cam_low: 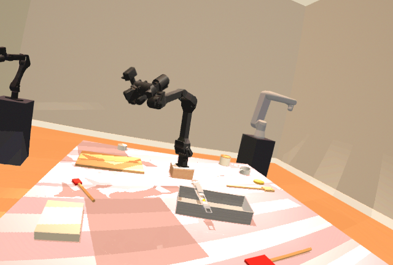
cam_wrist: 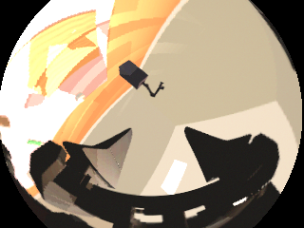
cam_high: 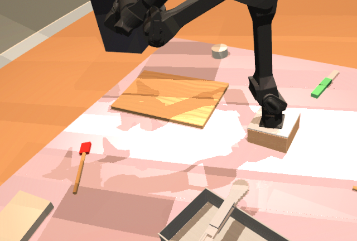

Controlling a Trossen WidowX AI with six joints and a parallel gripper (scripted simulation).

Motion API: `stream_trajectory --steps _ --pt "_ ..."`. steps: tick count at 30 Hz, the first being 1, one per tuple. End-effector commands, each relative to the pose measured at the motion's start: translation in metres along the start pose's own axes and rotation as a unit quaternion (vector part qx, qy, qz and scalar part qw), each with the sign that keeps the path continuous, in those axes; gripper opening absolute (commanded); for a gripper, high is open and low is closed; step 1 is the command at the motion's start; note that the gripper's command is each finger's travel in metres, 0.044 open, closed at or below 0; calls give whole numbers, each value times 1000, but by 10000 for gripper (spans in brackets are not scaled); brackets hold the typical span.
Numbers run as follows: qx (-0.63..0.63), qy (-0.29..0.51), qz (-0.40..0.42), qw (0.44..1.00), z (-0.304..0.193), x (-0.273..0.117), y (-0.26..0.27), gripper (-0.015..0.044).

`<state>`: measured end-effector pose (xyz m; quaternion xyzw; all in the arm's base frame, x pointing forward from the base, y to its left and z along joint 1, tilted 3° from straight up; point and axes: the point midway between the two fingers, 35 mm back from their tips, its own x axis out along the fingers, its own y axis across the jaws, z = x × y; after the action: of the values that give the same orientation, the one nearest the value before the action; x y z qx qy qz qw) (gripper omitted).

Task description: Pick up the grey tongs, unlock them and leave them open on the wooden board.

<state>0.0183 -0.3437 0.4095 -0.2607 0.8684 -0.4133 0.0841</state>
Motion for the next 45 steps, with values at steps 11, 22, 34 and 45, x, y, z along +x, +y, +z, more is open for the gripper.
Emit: stream_trajectory --steps 11,22,34,45 --pt "-220 -33 -119 968 41 -40 -39 260" --pt "-575 -14 -339 744 122 -144 -69 260" --pt "-793 104 -511 315 198 -290 -40 260" --pt "-770 274 -566 -105 226 -402 30 260"
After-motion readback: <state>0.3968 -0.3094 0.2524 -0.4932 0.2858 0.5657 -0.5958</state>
